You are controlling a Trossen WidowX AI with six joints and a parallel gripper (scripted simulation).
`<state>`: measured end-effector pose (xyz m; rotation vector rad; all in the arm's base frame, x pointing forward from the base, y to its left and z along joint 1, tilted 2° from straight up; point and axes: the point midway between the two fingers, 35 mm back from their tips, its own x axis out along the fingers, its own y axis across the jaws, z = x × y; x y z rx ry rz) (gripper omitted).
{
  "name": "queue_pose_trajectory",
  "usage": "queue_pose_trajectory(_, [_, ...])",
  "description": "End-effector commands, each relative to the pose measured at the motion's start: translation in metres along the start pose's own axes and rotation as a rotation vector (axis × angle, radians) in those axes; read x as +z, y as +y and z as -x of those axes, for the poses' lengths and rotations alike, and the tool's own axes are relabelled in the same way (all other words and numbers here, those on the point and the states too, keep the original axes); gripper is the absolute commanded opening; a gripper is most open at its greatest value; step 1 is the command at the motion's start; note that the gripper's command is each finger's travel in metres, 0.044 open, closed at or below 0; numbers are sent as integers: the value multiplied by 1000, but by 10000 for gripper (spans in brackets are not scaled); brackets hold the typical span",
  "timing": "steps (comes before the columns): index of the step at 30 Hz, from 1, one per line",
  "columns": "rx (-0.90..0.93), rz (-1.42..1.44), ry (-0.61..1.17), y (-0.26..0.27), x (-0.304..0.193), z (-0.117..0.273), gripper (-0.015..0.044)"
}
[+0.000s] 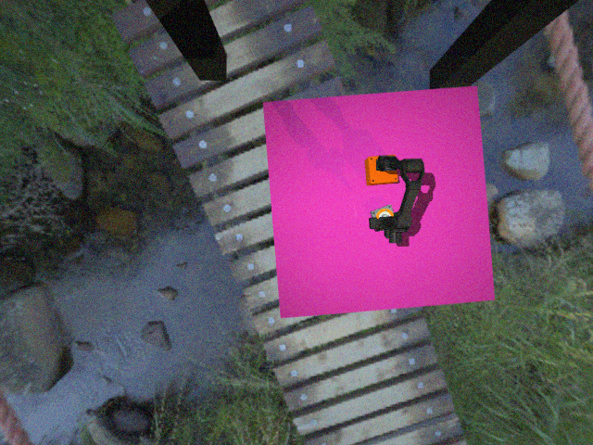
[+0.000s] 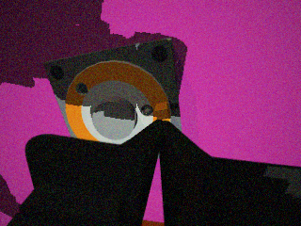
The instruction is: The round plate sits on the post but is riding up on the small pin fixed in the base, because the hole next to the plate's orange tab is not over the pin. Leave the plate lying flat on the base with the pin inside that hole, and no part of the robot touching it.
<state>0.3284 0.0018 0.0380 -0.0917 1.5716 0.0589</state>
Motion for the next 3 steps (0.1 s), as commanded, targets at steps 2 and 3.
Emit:
queue_pose_trajectory(2, [0,0,2,0,0,0,0])
queue_pose_trajectory(3, [0,0,2,0,0,0,0])
